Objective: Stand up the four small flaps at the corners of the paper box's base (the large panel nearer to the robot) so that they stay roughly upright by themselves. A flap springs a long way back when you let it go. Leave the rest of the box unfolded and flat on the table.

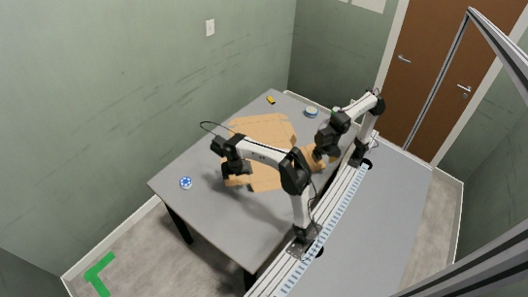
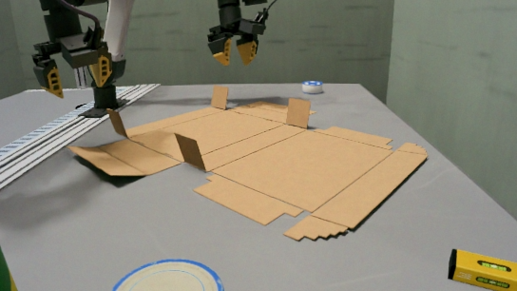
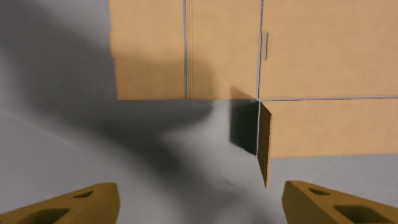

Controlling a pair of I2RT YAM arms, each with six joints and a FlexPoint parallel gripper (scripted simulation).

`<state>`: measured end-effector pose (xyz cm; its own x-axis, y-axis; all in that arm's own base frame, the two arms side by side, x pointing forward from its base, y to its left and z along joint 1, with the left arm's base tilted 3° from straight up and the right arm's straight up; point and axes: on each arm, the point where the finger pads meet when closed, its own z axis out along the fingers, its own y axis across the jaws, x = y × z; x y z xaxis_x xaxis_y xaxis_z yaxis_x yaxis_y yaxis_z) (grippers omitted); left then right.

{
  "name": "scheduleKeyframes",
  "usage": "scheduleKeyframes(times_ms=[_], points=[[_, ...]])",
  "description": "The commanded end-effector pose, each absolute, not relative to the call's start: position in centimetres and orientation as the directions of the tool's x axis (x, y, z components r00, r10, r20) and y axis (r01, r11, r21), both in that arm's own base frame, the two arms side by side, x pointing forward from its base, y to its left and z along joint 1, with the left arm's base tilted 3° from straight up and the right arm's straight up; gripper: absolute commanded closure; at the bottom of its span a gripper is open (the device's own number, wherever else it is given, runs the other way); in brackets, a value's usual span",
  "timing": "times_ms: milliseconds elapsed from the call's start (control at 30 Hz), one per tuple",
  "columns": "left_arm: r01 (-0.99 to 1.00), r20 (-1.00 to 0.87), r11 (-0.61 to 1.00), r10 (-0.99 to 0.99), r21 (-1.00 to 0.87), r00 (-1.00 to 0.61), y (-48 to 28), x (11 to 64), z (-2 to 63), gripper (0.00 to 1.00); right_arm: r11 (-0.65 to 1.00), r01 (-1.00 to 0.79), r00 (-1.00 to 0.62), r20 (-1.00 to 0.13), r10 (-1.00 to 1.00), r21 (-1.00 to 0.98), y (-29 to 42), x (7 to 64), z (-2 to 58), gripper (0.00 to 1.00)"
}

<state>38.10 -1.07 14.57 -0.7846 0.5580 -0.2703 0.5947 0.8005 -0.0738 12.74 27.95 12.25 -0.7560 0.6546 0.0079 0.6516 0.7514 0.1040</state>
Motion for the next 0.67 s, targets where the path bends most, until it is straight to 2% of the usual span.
scheduleKeyframes(times_ms=[0,633], points=[[0.614,-0.316,0.787,0.571,-0.051,-0.758,-1.57,38.12,15.98,0.23,0.750,0.651,-0.756,0.010,0.655,0.117,28.08,12.91,12.64,0.23],[0.612,-0.309,0.789,0.569,-0.058,-0.762,-1.75,37.86,15.74,0.23,0.752,0.651,-0.757,0.004,0.654,0.103,28.24,13.21,12.29,0.23]])
